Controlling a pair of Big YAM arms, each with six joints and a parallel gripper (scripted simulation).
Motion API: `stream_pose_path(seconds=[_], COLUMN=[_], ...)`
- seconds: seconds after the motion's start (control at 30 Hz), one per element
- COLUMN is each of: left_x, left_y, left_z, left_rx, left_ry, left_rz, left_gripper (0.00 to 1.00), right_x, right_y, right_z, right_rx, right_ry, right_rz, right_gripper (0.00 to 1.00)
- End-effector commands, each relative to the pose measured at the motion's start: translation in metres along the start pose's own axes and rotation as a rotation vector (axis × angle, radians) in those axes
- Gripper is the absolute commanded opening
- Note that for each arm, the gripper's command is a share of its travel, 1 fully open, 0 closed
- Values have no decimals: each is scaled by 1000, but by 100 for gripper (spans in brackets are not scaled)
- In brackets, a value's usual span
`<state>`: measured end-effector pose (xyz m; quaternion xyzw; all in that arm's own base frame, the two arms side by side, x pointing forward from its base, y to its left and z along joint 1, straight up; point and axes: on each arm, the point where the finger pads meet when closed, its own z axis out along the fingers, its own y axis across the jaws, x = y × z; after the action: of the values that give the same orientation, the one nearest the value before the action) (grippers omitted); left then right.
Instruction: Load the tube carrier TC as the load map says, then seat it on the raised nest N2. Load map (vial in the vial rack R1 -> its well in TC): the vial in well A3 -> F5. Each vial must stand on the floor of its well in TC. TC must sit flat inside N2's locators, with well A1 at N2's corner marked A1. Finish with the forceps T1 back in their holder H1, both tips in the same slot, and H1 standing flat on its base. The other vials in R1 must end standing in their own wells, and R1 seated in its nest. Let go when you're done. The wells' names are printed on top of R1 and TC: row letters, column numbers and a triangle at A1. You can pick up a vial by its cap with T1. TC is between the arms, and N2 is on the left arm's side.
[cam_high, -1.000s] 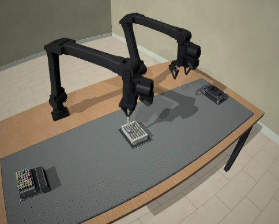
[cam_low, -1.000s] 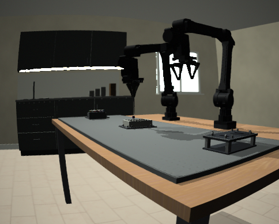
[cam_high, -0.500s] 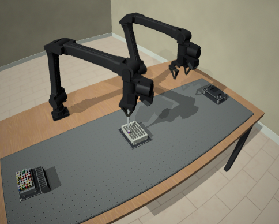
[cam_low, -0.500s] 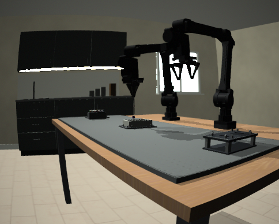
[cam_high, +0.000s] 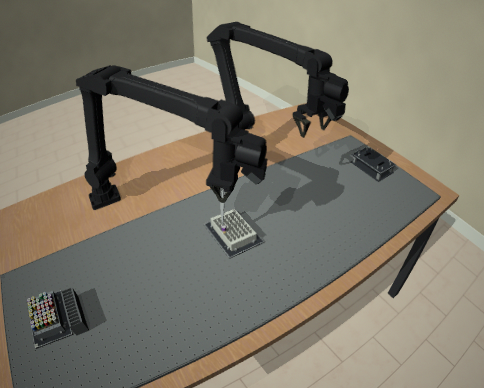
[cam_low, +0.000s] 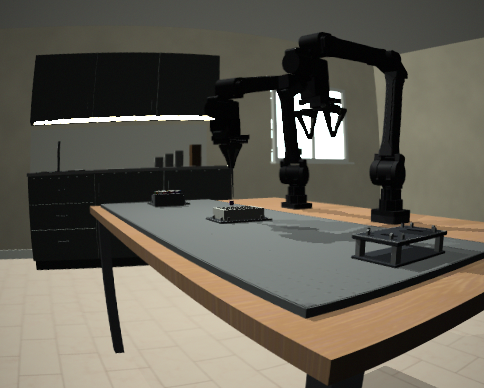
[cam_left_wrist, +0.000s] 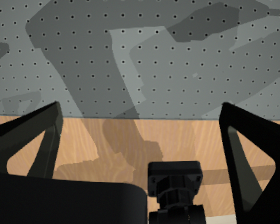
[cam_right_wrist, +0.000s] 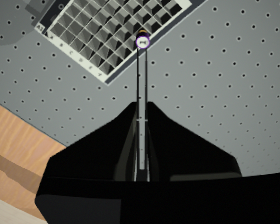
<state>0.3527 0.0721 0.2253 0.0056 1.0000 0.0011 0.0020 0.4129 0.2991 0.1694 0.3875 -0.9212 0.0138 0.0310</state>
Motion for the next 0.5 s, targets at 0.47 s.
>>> stream_pose_path(seconds=[0.47], left_x=[-8], left_y=[0], left_z=[-14], left_rx=[-6], left_ry=[-31], left_rz=[15], left_gripper=[100], right_x=[11], right_y=[-25], right_z=[-14], right_rx=[-7], right_ry=[-52], right_rz=[370], right_gripper=[7])
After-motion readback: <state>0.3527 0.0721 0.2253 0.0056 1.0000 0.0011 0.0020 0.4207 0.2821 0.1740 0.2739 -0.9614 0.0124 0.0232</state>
